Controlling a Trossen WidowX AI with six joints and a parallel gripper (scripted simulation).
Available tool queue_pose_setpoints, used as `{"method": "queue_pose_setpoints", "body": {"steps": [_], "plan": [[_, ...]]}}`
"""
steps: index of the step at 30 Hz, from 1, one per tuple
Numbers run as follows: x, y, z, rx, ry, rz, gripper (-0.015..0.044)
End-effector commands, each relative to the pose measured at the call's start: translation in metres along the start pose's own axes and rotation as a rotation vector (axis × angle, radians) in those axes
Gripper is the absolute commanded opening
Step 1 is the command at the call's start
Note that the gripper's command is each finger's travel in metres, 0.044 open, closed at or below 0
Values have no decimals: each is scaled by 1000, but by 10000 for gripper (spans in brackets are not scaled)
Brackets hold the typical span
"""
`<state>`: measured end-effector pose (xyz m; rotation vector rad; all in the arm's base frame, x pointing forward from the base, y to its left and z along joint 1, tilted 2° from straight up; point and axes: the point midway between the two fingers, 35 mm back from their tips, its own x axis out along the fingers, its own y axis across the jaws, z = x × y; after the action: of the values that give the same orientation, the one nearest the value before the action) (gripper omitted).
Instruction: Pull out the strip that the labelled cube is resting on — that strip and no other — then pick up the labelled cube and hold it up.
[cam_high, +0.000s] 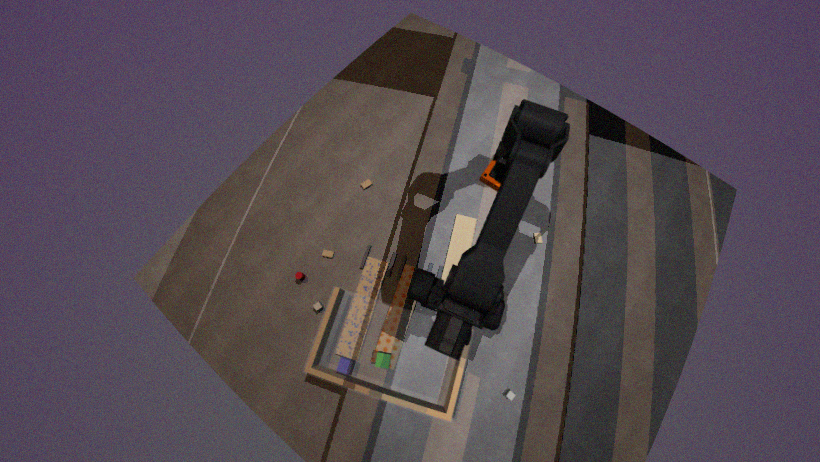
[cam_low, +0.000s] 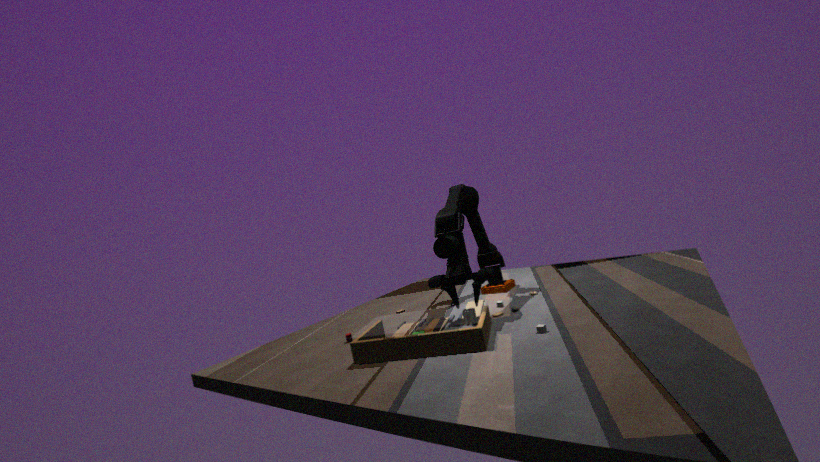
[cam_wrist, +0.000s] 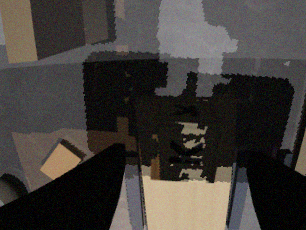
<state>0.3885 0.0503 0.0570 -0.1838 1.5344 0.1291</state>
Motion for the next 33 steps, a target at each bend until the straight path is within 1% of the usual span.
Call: {"method": "queue_pose_setpoints", "body": {"steps": [1, 14, 25, 29, 33], "plan": [[12, 0, -2, 2, 15, 2, 250], [32, 0, -3, 2, 15, 2, 250], [33, 0, -4, 2, 15, 2, 250], [31, 0, -3, 3, 10, 0, 145], [31, 0, -3, 3, 10, 0, 118]]}}
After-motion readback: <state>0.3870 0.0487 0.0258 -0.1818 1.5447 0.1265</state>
